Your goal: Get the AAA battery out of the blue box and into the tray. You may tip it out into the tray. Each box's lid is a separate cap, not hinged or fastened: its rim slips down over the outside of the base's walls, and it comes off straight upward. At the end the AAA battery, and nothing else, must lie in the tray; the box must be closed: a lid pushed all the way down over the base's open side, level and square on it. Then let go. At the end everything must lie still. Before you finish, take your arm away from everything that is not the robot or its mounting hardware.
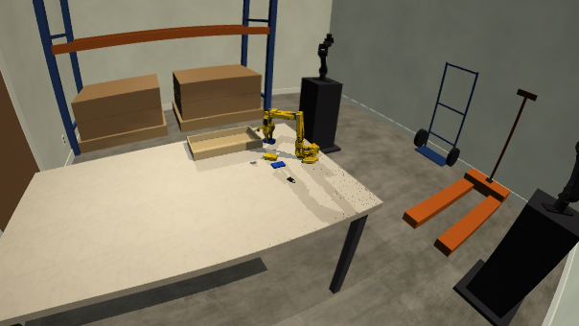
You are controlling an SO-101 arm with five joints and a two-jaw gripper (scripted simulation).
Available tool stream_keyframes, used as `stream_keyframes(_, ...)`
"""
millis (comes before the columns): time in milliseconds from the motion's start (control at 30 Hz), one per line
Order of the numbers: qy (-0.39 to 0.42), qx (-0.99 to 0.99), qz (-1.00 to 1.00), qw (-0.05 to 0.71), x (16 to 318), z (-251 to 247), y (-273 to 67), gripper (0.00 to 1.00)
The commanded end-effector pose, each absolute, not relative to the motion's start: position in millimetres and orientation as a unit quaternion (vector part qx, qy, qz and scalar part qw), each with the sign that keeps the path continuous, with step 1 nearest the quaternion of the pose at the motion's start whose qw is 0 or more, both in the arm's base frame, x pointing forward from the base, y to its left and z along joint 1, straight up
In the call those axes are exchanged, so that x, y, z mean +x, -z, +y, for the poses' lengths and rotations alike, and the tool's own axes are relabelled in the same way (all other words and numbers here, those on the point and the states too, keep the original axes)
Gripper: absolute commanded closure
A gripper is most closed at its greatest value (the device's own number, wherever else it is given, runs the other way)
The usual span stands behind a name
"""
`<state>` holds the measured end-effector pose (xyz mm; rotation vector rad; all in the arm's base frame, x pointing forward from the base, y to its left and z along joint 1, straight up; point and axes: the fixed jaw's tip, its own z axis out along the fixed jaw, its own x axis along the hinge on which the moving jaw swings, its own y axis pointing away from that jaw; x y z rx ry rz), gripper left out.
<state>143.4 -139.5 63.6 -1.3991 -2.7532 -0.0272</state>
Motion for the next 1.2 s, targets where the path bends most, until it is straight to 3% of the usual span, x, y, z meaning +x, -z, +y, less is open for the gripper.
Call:
stream_keyframes(0, 0.000, -0.452, -0.892, 0.000, 151.7, -135.5, -73.6, 0.81)
stream_keyframes(500, 0.000, -0.413, -0.911, 0.000, 188.0, -36.6, -74.7, 0.81)
stream_keyframes(1167, 0.000, -0.372, -0.928, 0.000, 166.2, 62.4, -73.5, 0.81)
